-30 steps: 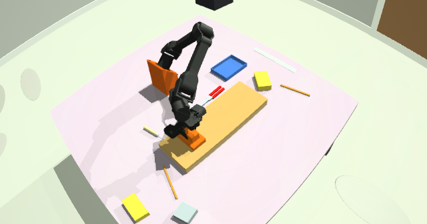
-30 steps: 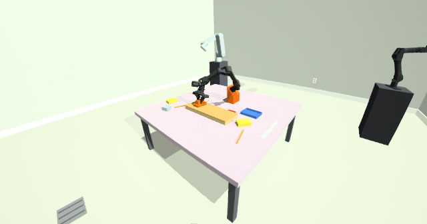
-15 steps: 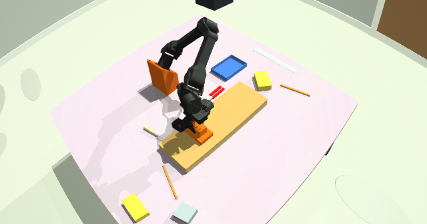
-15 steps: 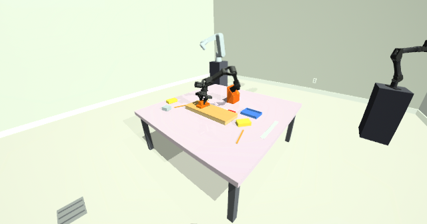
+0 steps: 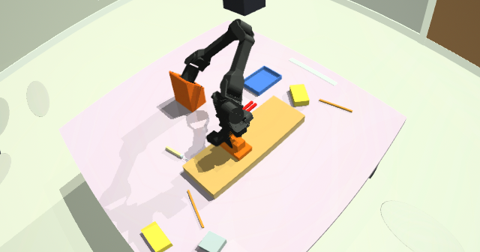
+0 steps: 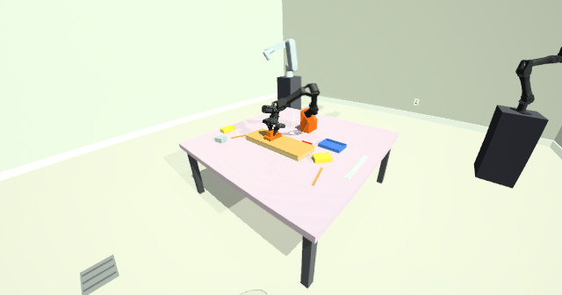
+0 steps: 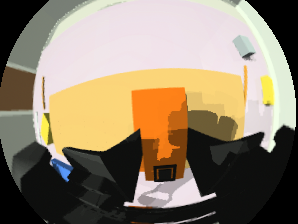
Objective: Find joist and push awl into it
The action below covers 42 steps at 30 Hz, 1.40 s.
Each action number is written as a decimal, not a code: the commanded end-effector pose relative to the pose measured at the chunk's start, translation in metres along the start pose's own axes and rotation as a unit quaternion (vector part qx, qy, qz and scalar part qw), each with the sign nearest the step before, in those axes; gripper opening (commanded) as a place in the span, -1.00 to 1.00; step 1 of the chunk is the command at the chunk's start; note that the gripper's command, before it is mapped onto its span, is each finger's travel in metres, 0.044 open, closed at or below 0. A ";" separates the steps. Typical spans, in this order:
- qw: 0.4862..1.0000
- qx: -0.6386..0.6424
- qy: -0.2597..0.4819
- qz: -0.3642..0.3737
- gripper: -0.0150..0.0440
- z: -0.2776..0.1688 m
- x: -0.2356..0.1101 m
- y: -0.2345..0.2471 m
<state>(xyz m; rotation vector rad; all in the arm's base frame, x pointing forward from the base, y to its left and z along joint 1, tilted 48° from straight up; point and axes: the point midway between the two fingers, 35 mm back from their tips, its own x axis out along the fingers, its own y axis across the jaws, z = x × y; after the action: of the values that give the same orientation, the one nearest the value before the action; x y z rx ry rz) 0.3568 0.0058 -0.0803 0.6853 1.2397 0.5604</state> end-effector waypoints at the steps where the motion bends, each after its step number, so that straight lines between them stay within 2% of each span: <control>1: 1.000 -0.002 0.000 0.003 -0.49 0.000 0.000 0.014; 42: 1.000 -0.001 0.001 0.006 -0.49 0.000 0.000 0.131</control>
<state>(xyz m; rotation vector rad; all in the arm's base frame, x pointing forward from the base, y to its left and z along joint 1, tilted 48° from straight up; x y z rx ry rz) 0.3551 0.0873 0.0079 0.6935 1.2385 0.5663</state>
